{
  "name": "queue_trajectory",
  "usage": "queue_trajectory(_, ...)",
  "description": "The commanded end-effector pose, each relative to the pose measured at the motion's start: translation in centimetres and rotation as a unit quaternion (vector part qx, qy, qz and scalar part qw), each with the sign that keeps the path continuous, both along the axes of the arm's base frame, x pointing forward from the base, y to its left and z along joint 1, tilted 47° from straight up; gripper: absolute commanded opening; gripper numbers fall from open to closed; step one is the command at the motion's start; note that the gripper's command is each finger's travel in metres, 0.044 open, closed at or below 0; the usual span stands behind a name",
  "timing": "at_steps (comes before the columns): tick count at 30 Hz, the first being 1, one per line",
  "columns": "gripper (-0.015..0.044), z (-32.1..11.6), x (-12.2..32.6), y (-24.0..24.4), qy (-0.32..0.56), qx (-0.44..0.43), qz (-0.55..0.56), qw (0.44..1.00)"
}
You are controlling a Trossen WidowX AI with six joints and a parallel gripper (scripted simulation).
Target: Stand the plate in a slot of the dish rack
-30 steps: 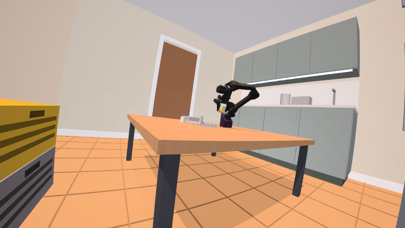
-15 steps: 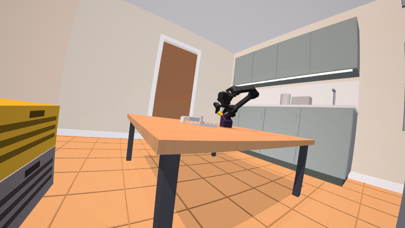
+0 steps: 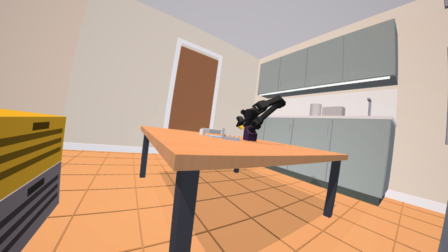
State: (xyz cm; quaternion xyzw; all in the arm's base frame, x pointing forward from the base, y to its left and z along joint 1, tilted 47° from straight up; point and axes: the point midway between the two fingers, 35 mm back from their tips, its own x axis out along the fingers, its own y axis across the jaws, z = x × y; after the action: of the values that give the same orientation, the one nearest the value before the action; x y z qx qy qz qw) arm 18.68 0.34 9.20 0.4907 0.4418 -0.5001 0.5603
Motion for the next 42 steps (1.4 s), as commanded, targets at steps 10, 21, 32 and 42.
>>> queue_trajectory(10, 0.0, -0.7, 0.9, 0.5, -0.068, -0.098, 0.054, 0.991)
queue_trajectory(21, 0.0, -0.7, 1.8, 1.4, -0.142, -0.167, 0.094, 0.971)
queue_trajectory(32, 0.0, -0.1, 2.3, 2.6, -0.226, -0.219, 0.125, 0.941)
queue_trajectory(42, 0.0, 0.7, 2.4, 4.0, -0.309, -0.25, 0.145, 0.906)
